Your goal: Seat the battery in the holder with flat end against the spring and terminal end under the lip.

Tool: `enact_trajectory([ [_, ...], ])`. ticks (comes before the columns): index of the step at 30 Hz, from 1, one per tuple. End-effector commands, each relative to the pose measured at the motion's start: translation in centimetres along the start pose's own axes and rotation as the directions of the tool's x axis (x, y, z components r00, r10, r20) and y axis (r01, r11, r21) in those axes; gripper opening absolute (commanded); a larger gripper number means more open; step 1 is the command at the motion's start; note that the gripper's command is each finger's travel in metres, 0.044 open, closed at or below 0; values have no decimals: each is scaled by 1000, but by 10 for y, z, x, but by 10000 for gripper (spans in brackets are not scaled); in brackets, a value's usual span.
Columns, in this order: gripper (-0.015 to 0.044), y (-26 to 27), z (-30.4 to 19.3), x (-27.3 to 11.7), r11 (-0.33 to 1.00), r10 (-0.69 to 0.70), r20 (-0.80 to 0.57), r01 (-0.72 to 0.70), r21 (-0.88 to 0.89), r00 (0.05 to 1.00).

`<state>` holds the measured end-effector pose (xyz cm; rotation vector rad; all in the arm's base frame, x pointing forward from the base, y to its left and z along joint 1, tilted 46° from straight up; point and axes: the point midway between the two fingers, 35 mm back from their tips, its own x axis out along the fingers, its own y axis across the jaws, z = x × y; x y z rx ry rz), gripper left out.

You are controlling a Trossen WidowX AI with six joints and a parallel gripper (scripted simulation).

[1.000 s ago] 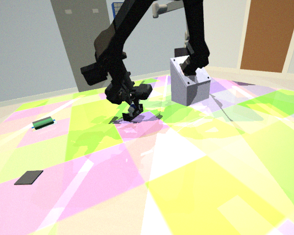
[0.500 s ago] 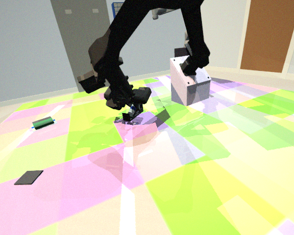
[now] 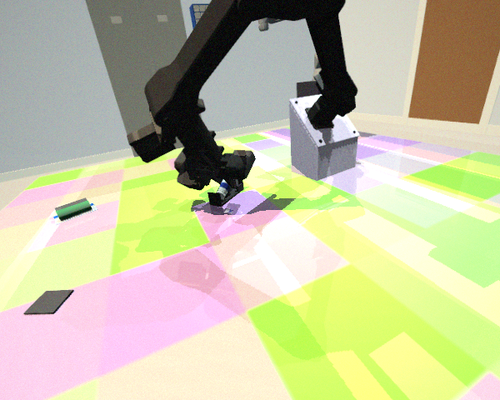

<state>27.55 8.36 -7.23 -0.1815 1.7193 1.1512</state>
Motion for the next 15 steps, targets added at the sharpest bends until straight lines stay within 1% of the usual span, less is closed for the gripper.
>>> enact_trajectory([
  [1, 79, 0, 5, -1, 1000, -2, -1, 2, -1, 1000],
  [15, 79, 0, 13, -5, 1000, 3, -7, -3, -1, 1000],
])
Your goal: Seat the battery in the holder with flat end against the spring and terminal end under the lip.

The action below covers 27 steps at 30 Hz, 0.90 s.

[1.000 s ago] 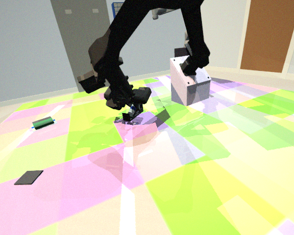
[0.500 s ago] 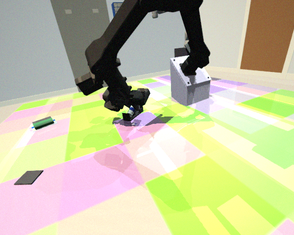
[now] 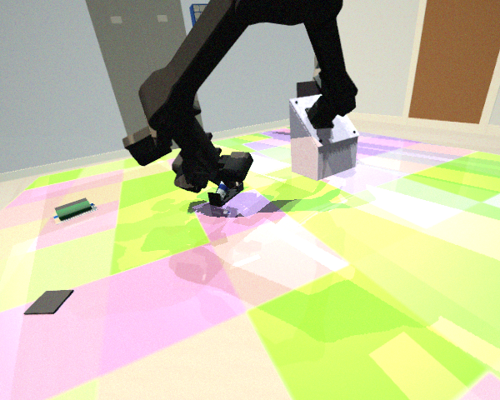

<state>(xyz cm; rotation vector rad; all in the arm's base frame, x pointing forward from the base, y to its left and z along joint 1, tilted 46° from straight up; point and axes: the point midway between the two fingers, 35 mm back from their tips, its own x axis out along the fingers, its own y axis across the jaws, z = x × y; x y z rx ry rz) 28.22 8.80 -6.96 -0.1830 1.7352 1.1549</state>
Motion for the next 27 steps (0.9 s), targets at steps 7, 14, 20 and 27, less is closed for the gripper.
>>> enact_trajectory([
  [7, 79, -2, 5, 0, 1000, -5, 36, 5, -1, 999],
  [14, 79, -4, 4, 3, 1000, -6, 82, 6, 2, 997],
  [20, 79, -5, 3, 5, 1000, -5, 120, 5, 6, 993],
  [27, 79, -6, 3, 8, 1000, -5, 165, 4, 8, 986],
])
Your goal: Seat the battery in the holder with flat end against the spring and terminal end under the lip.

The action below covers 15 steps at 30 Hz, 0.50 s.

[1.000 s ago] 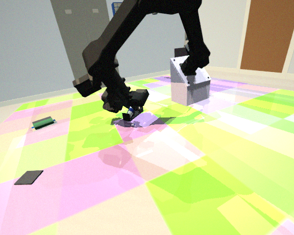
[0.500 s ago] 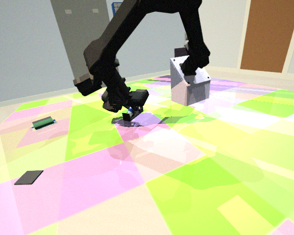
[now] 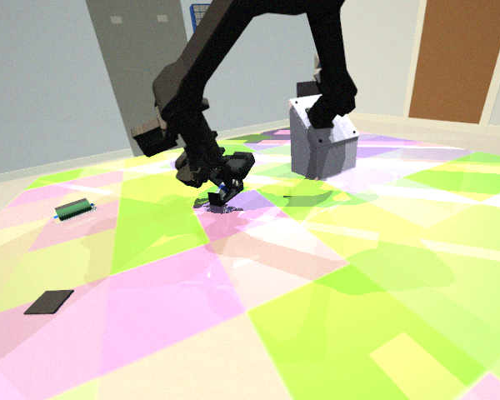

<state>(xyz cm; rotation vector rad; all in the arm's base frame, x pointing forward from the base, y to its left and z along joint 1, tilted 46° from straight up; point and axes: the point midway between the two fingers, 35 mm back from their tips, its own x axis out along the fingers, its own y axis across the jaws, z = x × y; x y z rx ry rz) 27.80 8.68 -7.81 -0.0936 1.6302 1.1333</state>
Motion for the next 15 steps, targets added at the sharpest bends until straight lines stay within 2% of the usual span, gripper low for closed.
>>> enact_trajectory([
  [1, 79, -2, 6, 1, 1000, -9, 43, 9, -6, 999],
  [15, 79, -2, 4, 4, 1000, -7, 131, 8, -5, 991],
])
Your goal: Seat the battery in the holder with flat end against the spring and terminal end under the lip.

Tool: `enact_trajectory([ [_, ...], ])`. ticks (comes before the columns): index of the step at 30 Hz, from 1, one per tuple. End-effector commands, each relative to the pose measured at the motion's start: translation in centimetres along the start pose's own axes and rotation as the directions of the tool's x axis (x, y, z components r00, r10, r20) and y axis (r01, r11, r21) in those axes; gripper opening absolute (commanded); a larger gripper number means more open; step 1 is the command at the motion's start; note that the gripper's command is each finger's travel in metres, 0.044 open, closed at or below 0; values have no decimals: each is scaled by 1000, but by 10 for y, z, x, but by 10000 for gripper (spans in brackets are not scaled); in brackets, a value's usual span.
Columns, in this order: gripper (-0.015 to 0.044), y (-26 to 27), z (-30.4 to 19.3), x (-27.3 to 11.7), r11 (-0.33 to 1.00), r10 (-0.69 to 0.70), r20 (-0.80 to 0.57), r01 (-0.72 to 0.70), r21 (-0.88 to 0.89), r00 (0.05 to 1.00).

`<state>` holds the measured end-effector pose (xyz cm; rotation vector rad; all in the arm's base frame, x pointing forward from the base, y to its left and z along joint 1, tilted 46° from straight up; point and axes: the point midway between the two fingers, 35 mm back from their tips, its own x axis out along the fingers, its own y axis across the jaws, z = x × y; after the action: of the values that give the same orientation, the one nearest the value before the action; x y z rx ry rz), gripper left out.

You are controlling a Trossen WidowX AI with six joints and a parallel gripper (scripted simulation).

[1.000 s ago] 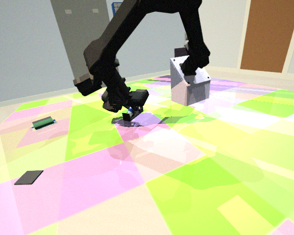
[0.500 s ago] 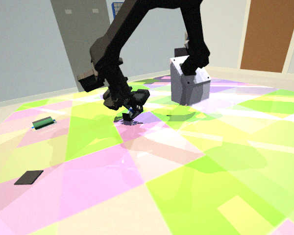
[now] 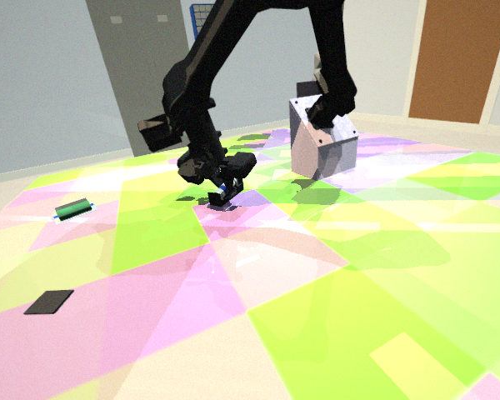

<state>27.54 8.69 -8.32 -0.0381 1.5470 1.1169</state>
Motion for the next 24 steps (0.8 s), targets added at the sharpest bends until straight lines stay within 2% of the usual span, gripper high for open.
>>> enact_trajectory([
  [1, 79, -1, 6, 0, 1000, -5, 42, 5, -9, 999],
  [24, 79, 2, 3, 3, 1000, -9, 177, 12, -17, 984],
])
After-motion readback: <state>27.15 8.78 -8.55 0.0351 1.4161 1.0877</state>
